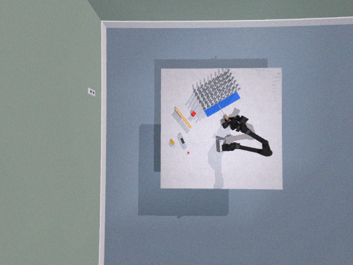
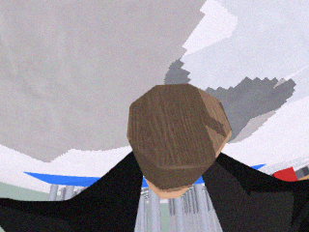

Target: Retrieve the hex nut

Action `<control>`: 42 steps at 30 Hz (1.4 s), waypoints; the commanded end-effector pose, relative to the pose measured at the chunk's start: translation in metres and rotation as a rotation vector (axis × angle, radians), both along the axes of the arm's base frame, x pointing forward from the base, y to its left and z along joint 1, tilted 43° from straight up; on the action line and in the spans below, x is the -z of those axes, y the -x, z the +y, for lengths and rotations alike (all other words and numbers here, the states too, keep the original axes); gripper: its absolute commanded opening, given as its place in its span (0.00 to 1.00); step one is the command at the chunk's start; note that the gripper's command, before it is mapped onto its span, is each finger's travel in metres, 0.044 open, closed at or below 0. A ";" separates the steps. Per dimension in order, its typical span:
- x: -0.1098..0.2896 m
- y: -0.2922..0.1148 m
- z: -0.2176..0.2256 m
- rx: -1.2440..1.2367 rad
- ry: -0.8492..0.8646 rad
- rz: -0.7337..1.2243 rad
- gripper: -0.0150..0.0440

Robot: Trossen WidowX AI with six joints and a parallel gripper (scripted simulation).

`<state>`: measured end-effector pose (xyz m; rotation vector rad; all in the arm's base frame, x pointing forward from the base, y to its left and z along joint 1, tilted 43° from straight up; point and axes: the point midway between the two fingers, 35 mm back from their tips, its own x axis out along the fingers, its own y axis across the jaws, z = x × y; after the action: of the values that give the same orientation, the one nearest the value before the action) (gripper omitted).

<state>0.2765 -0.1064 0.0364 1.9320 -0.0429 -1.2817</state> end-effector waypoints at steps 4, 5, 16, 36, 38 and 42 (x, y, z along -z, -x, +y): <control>0.000 0.003 0.000 -0.010 -0.004 0.002 0.25; -0.001 0.004 0.000 -0.010 -0.004 0.002 0.25; -0.002 0.008 -0.001 -0.010 -0.004 0.003 0.25; -0.005 0.017 -0.003 -0.010 -0.004 0.003 0.25; -0.005 0.018 -0.004 -0.010 -0.004 0.003 0.25; -0.005 0.020 -0.004 -0.010 -0.004 0.003 0.25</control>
<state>0.2581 -0.1115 0.0420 1.9308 -0.0424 -1.2829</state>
